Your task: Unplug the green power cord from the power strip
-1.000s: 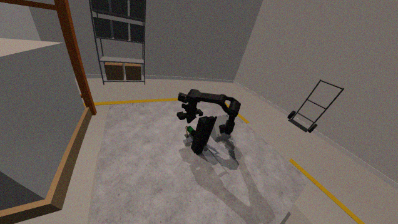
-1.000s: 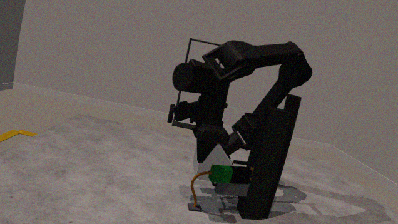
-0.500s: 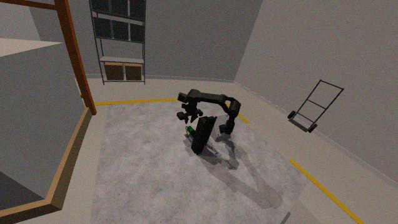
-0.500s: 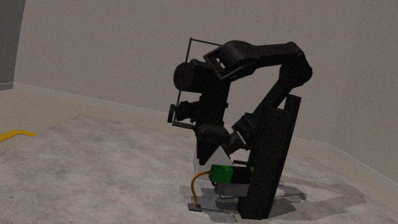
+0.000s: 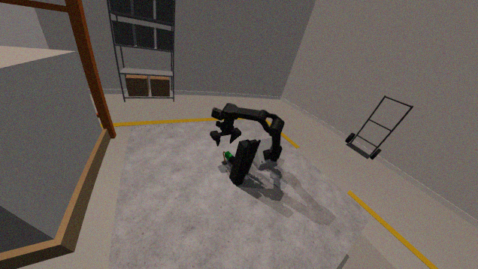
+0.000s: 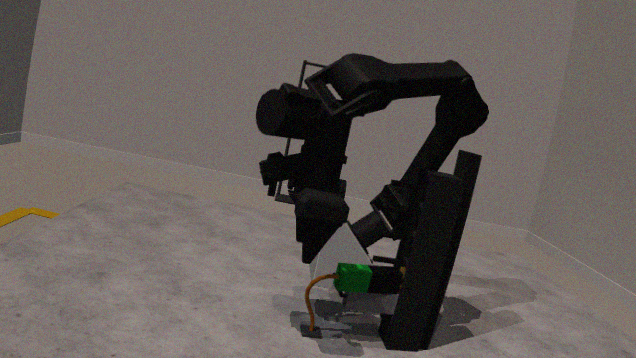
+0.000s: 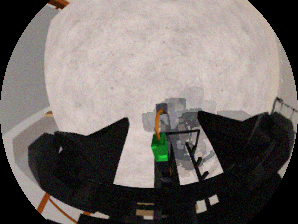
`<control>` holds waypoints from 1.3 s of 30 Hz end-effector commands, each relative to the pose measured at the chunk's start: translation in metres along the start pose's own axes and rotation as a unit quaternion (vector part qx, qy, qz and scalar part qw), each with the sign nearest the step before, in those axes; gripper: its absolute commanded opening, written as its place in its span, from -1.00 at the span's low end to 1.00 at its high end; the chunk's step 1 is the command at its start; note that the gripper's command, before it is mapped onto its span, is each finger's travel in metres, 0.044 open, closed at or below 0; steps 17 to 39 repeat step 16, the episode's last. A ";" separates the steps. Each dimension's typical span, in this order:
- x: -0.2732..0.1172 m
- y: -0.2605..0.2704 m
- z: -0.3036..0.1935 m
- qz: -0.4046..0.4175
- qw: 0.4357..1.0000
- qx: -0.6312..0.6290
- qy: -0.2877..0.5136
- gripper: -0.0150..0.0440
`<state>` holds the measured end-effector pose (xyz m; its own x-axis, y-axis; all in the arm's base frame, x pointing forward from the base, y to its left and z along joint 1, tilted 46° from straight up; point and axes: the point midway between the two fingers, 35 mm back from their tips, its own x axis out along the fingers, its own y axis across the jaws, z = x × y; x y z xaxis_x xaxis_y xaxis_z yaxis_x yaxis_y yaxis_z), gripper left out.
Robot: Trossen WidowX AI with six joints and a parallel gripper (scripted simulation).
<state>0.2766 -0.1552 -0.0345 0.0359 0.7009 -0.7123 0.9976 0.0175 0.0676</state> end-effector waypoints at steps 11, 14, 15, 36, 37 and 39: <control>-0.006 -0.003 0.033 -0.001 1.000 0.001 -0.001 1.00; -0.006 -0.003 0.033 -0.001 1.000 0.001 -0.001 1.00; -0.006 -0.003 0.033 -0.001 1.000 0.001 -0.001 1.00; -0.006 -0.003 0.033 -0.001 1.000 0.001 -0.001 1.00; -0.006 -0.003 0.033 -0.001 1.000 0.001 -0.001 1.00; -0.006 -0.003 0.033 -0.001 1.000 0.001 -0.001 1.00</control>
